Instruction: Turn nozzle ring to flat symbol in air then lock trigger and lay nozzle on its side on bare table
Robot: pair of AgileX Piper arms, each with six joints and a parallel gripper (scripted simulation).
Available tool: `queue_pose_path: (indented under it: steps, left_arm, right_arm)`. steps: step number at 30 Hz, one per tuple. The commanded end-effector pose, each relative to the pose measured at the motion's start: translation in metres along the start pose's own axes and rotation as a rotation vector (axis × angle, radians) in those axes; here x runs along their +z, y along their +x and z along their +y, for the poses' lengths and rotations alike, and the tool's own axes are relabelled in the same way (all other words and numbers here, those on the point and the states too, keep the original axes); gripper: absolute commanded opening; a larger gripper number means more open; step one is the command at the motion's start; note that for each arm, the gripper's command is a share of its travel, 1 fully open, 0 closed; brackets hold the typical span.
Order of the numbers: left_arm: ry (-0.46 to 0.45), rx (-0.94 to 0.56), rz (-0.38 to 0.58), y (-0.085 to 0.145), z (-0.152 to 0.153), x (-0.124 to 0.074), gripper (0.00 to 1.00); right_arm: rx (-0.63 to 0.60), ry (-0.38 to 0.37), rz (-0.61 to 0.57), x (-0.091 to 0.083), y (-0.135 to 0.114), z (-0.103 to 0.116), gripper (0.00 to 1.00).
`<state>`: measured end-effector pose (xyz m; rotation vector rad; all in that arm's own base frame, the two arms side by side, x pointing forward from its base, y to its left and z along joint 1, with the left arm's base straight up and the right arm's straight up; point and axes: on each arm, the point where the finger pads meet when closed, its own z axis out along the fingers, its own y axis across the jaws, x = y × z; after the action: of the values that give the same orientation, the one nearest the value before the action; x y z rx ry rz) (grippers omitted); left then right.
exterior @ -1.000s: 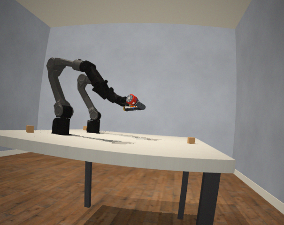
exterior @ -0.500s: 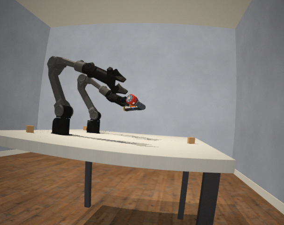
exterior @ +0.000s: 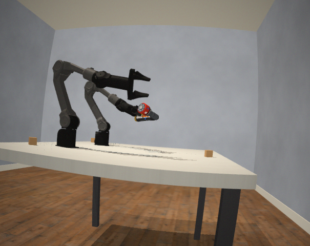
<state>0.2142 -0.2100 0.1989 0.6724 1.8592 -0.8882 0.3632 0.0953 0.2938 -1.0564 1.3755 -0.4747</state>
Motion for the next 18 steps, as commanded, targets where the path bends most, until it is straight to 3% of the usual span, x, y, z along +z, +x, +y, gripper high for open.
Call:
queue_pose_path:
  steps: [1, 2, 4, 5, 7, 8, 10, 11, 15, 16, 18]
  left_arm:
    - [0.004, -0.002, -0.008, -0.003, -0.001, 0.0, 0.48]
    - [0.004, -0.002, -0.008, -0.003, -0.001, 0.0, 0.48]
    - [0.004, -0.002, -0.008, -0.003, -0.001, 0.0, 0.48]
    - [0.004, -0.002, -0.008, -0.003, -0.001, 0.0, 0.48]
    - [0.004, -0.002, -0.008, -0.003, -0.001, 0.0, 0.48]
    - [0.004, -0.002, -0.008, -0.003, -0.001, 0.0, 0.48]
    - [0.004, -0.002, -0.008, -0.003, -0.001, 0.0, 0.48]
    - [0.004, -0.002, -0.008, -0.003, -0.001, 0.0, 0.48]
    - [0.004, -0.002, -0.008, -0.003, -0.001, 0.0, 0.48]
    - [0.004, -0.002, -0.008, -0.003, -0.001, 0.0, 0.48]
    - [0.004, -0.002, -0.008, -0.003, -0.001, 0.0, 0.48]
  right_arm:
    - [-0.051, -0.012, -0.067, 0.002, -0.013, 0.003, 1.0]
    - [-0.14, -0.036, -0.104, 0.002, -0.021, 0.01, 1.0]
    - [-0.153, -0.033, -0.158, 0.002, -0.033, 0.012, 1.0]
    - [-0.25, -0.065, -0.197, 0.001, -0.04, 0.023, 1.0]
    - [-0.26, -0.063, -0.251, 0.0, -0.051, 0.025, 1.0]
    - [-0.367, -0.104, -0.293, -0.003, -0.057, 0.039, 1.0]
    - [-0.375, -0.103, -0.347, -0.005, -0.068, 0.043, 1.0]
    - [-0.488, -0.153, -0.392, -0.009, -0.072, 0.06, 1.0]
    - [-0.493, -0.152, -0.445, -0.013, -0.082, 0.064, 1.0]
    - [-0.581, -0.198, -0.487, -0.017, -0.084, 0.078, 1.0]
    - [-0.626, -0.221, -0.551, -0.023, -0.093, 0.09, 1.0]
